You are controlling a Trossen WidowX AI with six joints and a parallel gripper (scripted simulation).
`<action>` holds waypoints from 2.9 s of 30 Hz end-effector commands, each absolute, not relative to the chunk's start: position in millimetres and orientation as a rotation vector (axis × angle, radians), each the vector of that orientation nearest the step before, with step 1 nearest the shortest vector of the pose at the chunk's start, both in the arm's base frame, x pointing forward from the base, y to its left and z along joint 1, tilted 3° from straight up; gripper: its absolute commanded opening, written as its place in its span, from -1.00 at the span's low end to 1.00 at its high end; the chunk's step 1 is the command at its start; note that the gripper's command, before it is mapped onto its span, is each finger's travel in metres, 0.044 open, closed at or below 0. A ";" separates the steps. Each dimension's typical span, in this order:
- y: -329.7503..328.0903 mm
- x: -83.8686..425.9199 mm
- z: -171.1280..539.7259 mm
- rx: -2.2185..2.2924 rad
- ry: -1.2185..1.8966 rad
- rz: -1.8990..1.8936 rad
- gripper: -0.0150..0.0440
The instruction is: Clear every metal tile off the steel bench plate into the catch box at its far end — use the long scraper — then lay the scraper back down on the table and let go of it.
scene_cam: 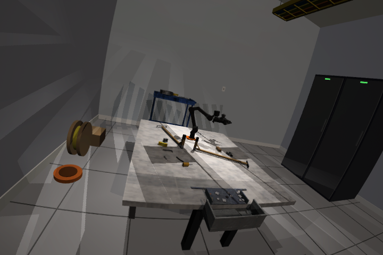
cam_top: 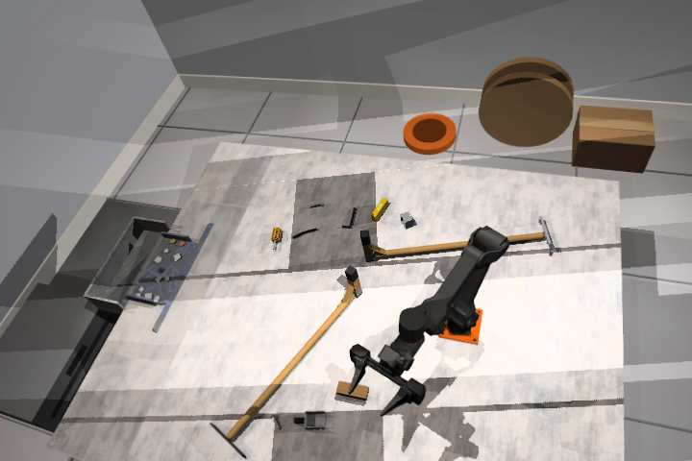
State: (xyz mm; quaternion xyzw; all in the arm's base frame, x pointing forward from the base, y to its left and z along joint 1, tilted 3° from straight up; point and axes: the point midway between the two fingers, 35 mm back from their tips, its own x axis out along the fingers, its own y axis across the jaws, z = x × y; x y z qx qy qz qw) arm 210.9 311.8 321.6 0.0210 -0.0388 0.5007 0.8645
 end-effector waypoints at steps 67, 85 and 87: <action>204.6 239.9 434.2 -0.047 0.183 0.753 1.00; 117.6 215.0 420.2 -0.080 0.398 0.515 1.00; 114.5 213.3 419.5 -0.081 0.406 0.506 1.00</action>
